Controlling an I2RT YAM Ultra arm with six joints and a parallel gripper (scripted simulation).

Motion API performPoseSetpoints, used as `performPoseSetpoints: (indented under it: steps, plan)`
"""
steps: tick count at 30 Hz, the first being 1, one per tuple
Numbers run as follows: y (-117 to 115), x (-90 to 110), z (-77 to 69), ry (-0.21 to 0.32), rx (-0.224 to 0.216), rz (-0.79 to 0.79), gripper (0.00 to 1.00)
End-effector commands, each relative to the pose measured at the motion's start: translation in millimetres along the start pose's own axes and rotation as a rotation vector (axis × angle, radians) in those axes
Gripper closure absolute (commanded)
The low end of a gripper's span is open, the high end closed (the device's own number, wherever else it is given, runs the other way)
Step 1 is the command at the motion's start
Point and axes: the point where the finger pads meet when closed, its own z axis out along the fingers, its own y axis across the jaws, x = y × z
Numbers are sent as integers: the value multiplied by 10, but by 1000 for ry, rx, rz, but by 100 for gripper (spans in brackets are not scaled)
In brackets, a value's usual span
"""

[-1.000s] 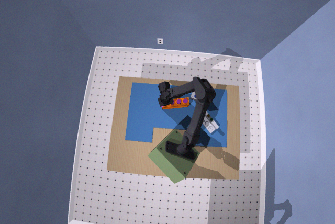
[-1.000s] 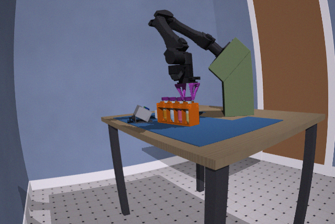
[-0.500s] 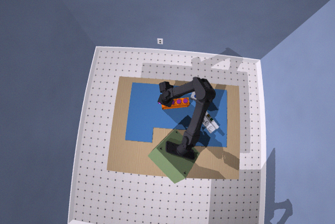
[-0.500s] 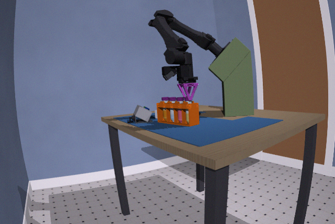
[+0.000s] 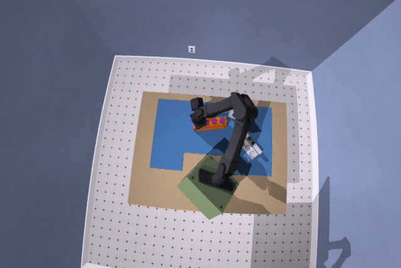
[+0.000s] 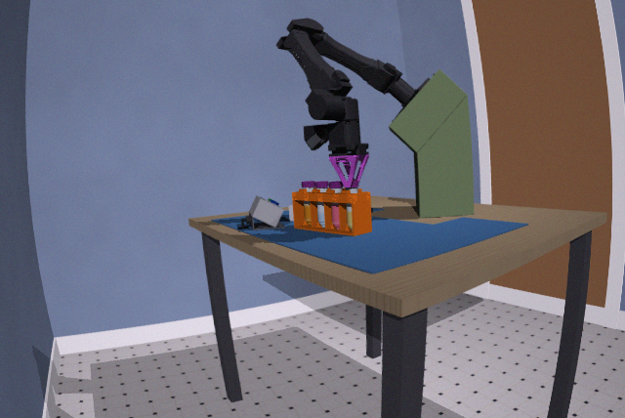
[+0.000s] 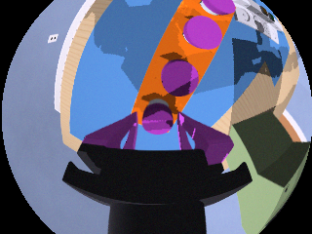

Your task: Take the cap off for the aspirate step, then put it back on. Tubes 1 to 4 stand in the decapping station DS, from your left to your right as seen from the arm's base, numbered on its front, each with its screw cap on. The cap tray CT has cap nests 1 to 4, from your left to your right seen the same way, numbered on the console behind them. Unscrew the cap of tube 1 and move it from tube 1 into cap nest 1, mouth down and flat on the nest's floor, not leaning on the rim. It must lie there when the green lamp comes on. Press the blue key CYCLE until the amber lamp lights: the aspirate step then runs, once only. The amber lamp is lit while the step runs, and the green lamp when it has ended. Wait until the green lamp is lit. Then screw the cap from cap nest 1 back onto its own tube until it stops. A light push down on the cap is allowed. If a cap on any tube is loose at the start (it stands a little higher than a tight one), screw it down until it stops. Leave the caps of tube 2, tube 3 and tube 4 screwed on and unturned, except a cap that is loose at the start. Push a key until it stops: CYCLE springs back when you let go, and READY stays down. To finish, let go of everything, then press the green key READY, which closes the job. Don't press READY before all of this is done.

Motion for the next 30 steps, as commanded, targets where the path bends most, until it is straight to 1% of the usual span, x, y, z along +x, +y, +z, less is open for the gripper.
performPoseSetpoints:
  steps: [1,2,3,13,14,26,28,30]
  plan:
    - [32,-4,-26,0,-10,280,51]
    - [32,-4,-26,0,-10,296,51]
    - [31,-4,-26,0,-10,379,51]
    - [31,-3,-29,0,-10,380,51]
    - [31,-3,-29,0,-10,380,100]
    - [31,-3,-29,0,-10,380,100]
    - [31,-2,-30,0,-10,280,100]
    - [31,-2,-30,0,-10,280,100]
